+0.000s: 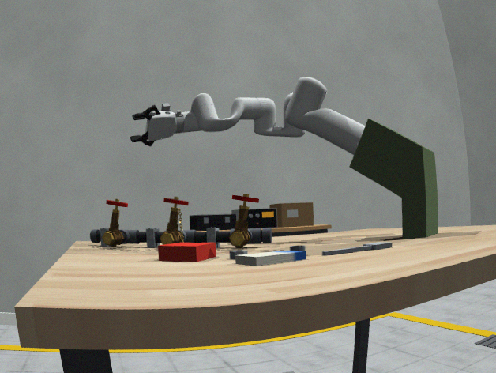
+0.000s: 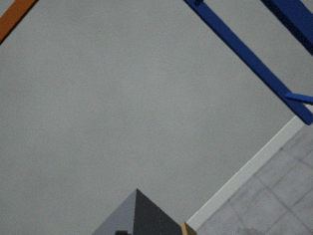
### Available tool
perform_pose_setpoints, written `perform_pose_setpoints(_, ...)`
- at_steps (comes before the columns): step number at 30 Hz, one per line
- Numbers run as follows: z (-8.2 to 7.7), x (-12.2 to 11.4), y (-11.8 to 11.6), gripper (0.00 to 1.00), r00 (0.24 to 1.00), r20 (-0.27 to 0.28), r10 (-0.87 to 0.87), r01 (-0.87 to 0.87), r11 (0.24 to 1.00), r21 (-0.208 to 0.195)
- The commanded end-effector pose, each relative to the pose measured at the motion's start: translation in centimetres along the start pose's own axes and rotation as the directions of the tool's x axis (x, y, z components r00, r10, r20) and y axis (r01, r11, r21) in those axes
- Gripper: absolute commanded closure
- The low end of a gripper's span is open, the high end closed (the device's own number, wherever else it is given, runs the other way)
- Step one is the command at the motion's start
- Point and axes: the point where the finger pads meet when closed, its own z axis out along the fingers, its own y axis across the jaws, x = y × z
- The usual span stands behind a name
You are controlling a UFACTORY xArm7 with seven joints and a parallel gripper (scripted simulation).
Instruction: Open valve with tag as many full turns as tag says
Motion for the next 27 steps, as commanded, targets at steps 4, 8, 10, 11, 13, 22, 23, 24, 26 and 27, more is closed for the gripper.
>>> perform_pose_setpoints(4,-0.9,2.9,-1.6,0.00,0.997,-0.017,-0.081,0.080,0.995,-0.062)
perform_pose_setpoints(8,-1.1,3.7,-2.4,0.00,0.993,-0.020,-0.114,0.112,0.990,-0.086)
perform_pose_setpoints(10,-1.3,4.5,-3.3,0.00,0.989,-0.021,-0.147,0.144,0.983,-0.110)
perform_pose_setpoints(11,-1.3,4.7,-3.5,0.00,0.988,-0.021,-0.156,0.152,0.981,-0.116)
perform_pose_setpoints(13,-1.3,4.9,-3.9,0.00,0.985,-0.020,-0.170,0.166,0.978,-0.126)
perform_pose_setpoints(22,-1.0,6.1,-7.3,0.00,0.961,0.003,-0.278,0.273,0.941,-0.200)
perform_pose_setpoints(23,-0.9,6.1,-7.7,0.00,0.957,0.007,-0.289,0.284,0.936,-0.207)
perform_pose_setpoints(24,-0.8,6.1,-8.0,0.00,0.954,0.012,-0.300,0.295,0.931,-0.214)
perform_pose_setpoints(26,-0.8,6.1,-8.0,0.00,0.954,0.012,-0.300,0.295,0.931,-0.214)
perform_pose_setpoints(27,-0.5,6.0,-9.2,0.00,0.943,0.028,-0.331,0.328,0.915,-0.234)
